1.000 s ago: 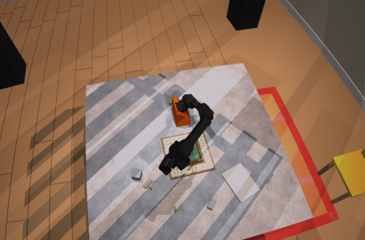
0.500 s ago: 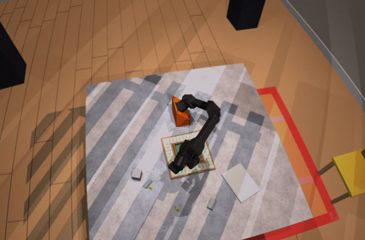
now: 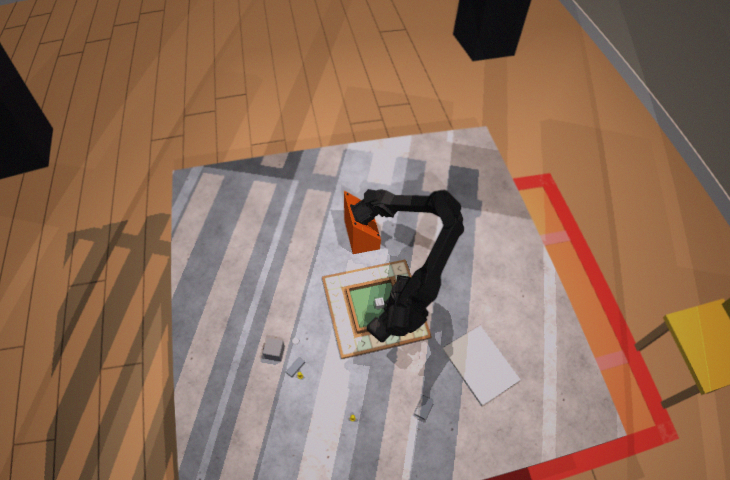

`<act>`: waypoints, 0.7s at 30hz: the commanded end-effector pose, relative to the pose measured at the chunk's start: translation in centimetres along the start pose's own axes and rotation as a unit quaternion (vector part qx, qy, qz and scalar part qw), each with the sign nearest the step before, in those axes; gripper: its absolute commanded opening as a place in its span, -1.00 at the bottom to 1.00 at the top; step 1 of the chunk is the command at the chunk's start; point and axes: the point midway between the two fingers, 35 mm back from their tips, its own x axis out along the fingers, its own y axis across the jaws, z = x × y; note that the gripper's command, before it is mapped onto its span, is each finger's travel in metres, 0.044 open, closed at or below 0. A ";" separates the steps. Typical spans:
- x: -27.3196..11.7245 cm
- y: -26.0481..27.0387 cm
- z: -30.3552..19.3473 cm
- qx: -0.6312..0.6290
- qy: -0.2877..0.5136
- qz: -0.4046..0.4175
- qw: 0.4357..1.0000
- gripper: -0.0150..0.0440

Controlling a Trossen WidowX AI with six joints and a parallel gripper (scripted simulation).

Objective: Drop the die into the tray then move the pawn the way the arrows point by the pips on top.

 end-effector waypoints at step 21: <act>3.8 10.1 1.6 0.000 -0.009 0.017 1.000 -0.49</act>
